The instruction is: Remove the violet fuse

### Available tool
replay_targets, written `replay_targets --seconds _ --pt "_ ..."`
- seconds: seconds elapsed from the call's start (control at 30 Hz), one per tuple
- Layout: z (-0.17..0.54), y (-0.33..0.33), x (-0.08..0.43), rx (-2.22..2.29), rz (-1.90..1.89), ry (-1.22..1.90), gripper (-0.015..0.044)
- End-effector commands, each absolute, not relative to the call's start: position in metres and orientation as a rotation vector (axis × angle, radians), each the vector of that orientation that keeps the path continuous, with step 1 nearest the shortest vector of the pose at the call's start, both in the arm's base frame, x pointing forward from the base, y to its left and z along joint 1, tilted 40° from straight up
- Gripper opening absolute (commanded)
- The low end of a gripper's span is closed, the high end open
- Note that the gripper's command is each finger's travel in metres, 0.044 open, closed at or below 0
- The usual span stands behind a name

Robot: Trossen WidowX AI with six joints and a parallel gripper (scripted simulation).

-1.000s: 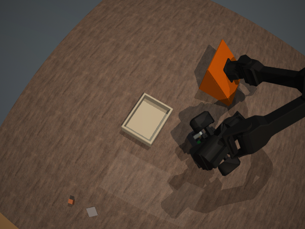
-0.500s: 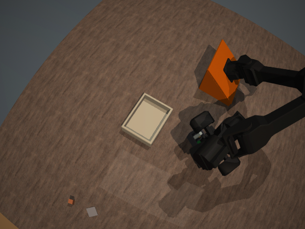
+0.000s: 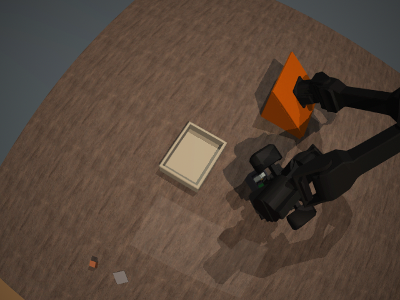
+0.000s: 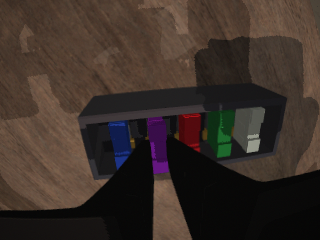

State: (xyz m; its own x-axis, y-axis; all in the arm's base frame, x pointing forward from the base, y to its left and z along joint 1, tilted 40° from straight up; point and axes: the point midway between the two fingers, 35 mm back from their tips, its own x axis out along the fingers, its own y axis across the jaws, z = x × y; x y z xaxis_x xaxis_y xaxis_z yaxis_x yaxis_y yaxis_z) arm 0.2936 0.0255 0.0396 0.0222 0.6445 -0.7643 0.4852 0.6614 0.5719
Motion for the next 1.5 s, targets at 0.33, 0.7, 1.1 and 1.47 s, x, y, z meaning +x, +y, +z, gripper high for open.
replay_targets --seconds 0.33,0.7,1.1,1.47 --pt "0.045 0.020 0.294 0.941 0.158 1.619 0.0000" --pt "0.050 0.017 0.294 0.942 0.158 1.619 0.0000" --pt "0.054 0.013 0.294 0.943 0.158 1.620 0.0000" --pt "0.058 0.010 0.293 0.943 0.158 1.620 0.0000"
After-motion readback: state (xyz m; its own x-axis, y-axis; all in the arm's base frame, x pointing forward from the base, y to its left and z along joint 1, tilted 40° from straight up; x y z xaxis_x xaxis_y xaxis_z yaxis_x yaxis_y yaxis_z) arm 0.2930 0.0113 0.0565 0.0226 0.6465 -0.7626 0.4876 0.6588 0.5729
